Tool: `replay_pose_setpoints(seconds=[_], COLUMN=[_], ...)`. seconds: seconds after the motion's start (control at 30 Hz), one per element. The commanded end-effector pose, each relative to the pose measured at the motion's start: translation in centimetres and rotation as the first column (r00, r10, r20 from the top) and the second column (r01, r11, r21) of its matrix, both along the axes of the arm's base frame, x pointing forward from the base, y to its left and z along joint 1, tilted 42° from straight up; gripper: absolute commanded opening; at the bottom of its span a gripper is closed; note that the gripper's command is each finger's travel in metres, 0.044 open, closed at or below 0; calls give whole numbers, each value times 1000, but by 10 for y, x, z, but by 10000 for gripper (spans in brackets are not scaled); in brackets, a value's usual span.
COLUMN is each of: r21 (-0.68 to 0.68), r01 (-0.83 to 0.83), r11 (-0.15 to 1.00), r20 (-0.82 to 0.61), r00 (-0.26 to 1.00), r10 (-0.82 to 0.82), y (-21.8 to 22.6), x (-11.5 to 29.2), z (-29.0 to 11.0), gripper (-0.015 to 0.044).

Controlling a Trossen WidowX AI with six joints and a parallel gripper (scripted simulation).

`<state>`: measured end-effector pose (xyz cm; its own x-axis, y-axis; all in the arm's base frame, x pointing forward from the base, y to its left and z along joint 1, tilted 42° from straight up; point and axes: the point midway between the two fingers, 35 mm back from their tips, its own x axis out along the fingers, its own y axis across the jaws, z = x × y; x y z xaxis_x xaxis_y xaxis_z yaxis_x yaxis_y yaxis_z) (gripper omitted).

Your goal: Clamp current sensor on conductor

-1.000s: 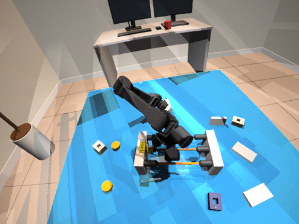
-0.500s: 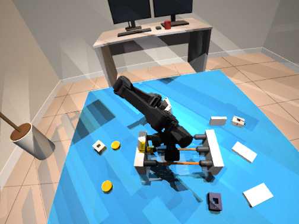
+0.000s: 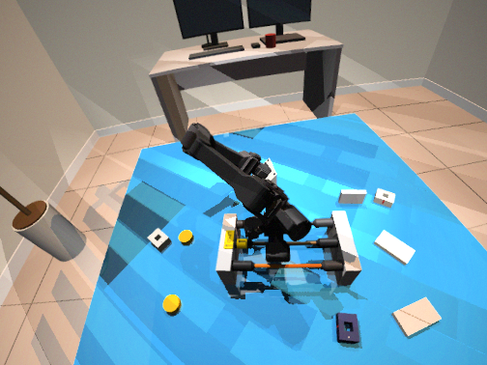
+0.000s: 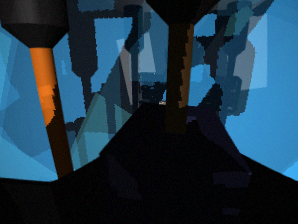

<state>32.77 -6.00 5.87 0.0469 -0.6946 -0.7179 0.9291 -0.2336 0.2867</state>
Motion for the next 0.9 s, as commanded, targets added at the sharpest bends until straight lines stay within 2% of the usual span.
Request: replay_pose_setpoints(seconds=[0.0,0.13,0.27,0.3,0.87], r21=[0,0,-11,-17,-8], r01=[0,0,-21,-31,-15], r11=[1000,1000,1000,999,1000], r20=[0,0,22,33,20], r00=[1000,1000,1000,999,1000], r10=[0,0,21,31,15], y=[0,0,1,2,1], x=[0,0,0,0,-1], z=[0,0,1,2,0], gripper=[143,116,11,0,0])
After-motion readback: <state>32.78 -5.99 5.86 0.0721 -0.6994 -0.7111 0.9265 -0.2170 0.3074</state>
